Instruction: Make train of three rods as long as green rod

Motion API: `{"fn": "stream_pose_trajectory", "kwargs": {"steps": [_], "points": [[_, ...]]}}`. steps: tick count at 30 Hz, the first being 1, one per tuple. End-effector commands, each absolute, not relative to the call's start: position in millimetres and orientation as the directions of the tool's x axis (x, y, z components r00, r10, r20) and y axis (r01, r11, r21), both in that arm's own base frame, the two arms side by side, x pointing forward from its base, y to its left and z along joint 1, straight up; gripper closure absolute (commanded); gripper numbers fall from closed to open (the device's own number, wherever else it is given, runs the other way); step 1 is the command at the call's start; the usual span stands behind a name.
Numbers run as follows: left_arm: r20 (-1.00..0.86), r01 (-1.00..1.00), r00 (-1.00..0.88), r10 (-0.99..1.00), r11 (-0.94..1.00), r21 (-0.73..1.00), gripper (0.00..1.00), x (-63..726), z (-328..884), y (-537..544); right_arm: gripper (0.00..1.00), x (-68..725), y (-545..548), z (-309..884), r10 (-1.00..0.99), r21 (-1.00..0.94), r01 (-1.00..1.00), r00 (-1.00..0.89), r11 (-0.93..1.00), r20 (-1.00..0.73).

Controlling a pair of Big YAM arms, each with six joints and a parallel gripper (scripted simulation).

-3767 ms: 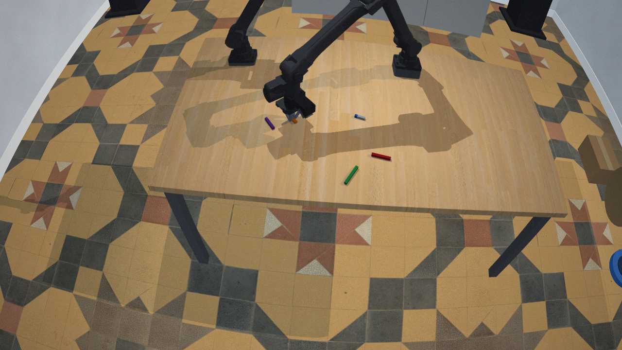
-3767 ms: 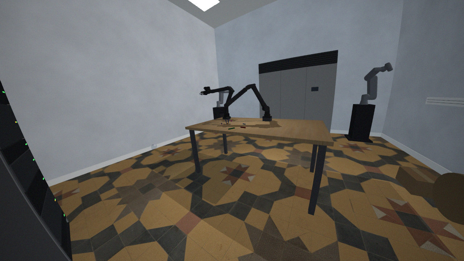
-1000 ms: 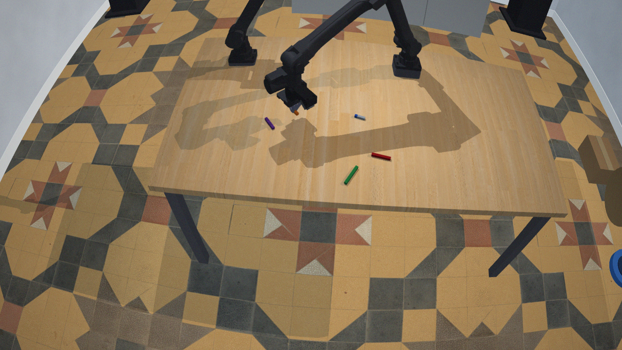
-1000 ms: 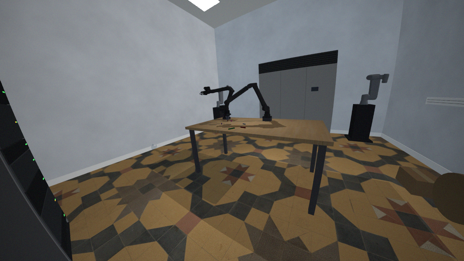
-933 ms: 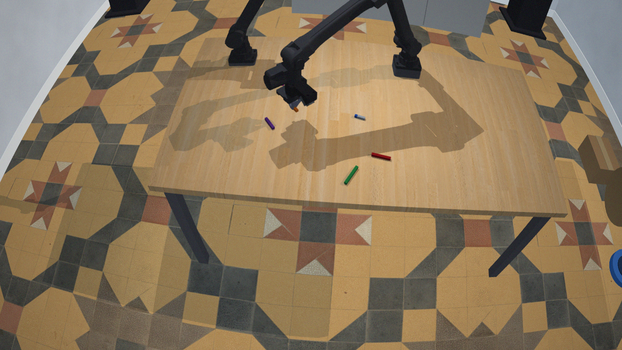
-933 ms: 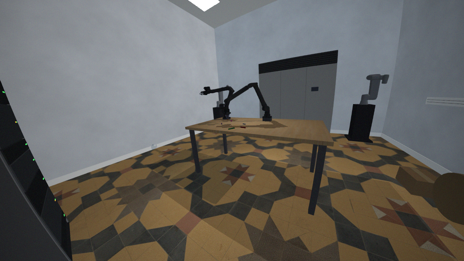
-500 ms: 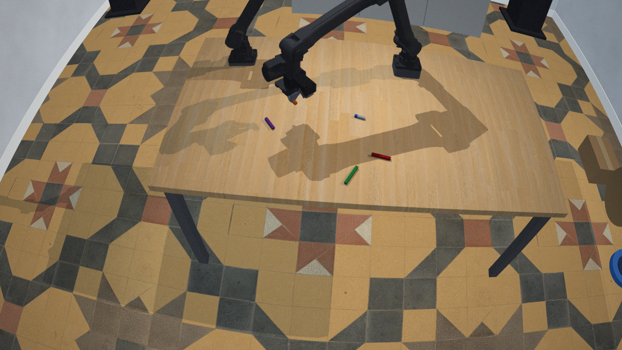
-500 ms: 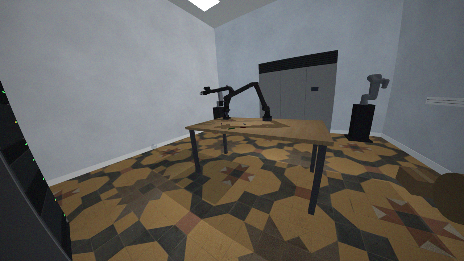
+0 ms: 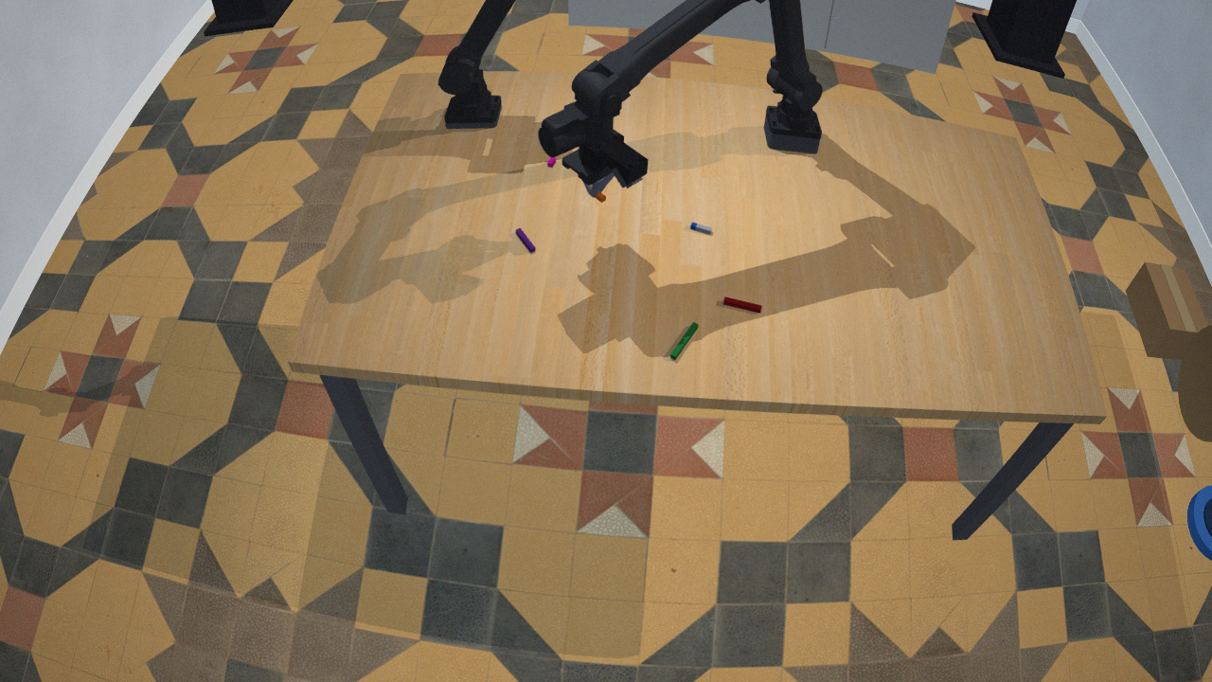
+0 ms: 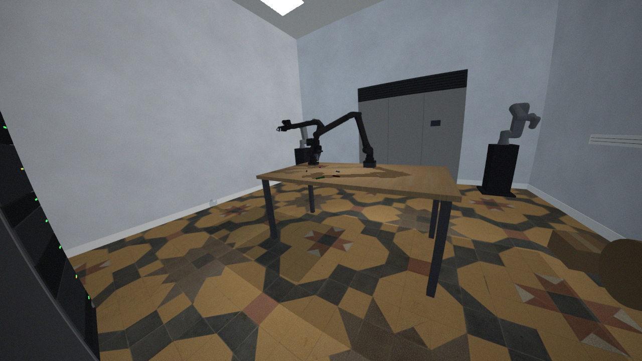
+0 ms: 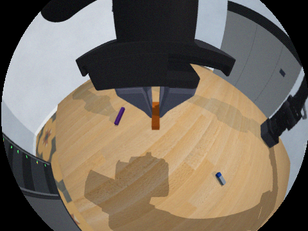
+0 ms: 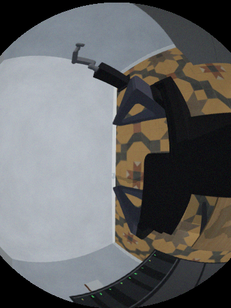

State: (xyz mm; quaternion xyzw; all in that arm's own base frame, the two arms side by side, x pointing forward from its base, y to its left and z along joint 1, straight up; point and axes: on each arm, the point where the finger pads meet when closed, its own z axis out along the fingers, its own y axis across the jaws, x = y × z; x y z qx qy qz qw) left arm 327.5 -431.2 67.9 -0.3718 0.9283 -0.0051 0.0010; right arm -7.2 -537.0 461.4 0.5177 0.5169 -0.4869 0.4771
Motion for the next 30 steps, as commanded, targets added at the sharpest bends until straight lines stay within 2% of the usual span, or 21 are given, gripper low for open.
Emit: {"fn": "stream_pose_trajectory", "kwargs": {"steps": [1,8,15,30], "points": [[0.005,-0.78,-0.626,-0.78,0.625,-0.04,0.96,354.6,82.7,-379.5,0.0,-12.7,-544.7,500.5,0.0,0.0,1.0,0.0,-0.023,-1.0],[0.007,-0.903,-0.428,-0.904,0.427,-0.035,0.96,346.0,80.2,-257.9,0.0,-12.7,-544.7,500.5,0.0,0.0,1.0,0.0,-0.023,-1.0],[0.009,-0.953,-0.301,-0.954,0.3,-0.032,0.96,325.0,71.9,-193.3,0.0,-12.7,-544.7,500.5,0.0,0.0,1.0,0.0,-0.023,-1.0],[0.007,-0.95,-0.311,-0.951,0.31,-0.026,0.96,326.1,73.1,-198.4,0.0,-12.7,-544.7,500.5,0.0,0.0,1.0,0.0,-0.023,-1.0]]}}
